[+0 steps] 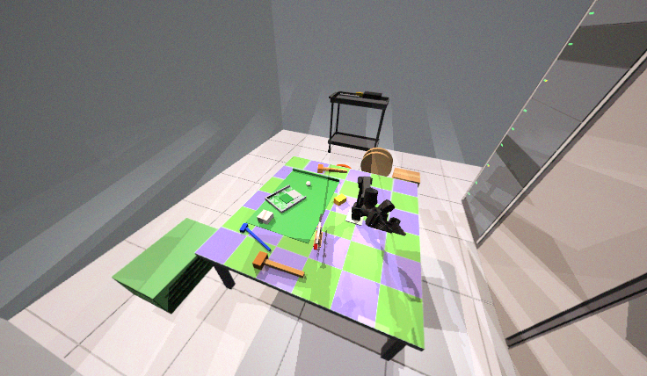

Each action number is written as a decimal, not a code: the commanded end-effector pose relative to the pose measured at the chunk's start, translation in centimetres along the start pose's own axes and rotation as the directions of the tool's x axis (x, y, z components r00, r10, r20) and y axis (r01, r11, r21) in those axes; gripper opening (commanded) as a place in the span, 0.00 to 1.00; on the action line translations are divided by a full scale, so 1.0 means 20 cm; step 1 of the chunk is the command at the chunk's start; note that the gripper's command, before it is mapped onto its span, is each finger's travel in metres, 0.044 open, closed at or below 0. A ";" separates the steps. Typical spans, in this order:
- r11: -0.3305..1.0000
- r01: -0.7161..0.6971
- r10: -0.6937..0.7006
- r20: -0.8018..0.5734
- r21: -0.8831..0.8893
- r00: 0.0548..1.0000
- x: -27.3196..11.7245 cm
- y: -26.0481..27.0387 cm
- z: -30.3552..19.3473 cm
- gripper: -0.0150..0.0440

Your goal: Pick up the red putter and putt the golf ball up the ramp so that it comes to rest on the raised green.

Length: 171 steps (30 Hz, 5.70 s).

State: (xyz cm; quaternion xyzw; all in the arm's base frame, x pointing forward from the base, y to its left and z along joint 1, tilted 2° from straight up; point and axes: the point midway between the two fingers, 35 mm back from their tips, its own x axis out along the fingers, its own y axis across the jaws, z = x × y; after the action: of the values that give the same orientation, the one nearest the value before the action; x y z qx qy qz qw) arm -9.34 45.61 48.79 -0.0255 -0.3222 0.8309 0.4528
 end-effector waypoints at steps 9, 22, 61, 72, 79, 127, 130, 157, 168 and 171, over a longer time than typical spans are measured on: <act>0.986 0.142 -0.164 -0.453 -0.083 0.876 -0.52 -0.35 -0.63 1.00; 0.971 0.233 -0.154 -0.882 -0.052 0.444 -1.52 -0.43 -1.17 1.00; 0.775 0.535 0.412 -0.911 0.337 -0.024 -2.86 0.48 -1.19 1.00; 0.775 0.535 0.413 -0.911 0.337 -0.024 -2.88 0.54 -1.28 1.00; 0.775 0.535 0.413 -0.911 0.337 -0.024 -2.90 0.56 -1.32 1.00; 0.776 0.534 0.408 -0.913 0.335 -0.021 -2.83 0.38 -1.07 0.25; 0.776 0.534 0.408 -0.913 0.335 -0.021 -2.80 0.34 -1.00 0.25; 0.384 0.923 0.390 -0.909 0.013 -0.149 -3.28 0.37 -0.73 0.25; 0.030 0.976 0.417 -0.885 -0.217 -0.209 -3.53 0.49 -0.56 0.25; -0.069 0.959 0.427 -0.877 -0.276 -0.222 -3.60 0.53 -0.50 0.25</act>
State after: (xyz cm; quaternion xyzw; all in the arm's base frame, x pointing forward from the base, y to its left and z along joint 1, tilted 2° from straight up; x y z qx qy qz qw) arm 28.74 -6.62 16.87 -0.1580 0.6267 0.2283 0.7281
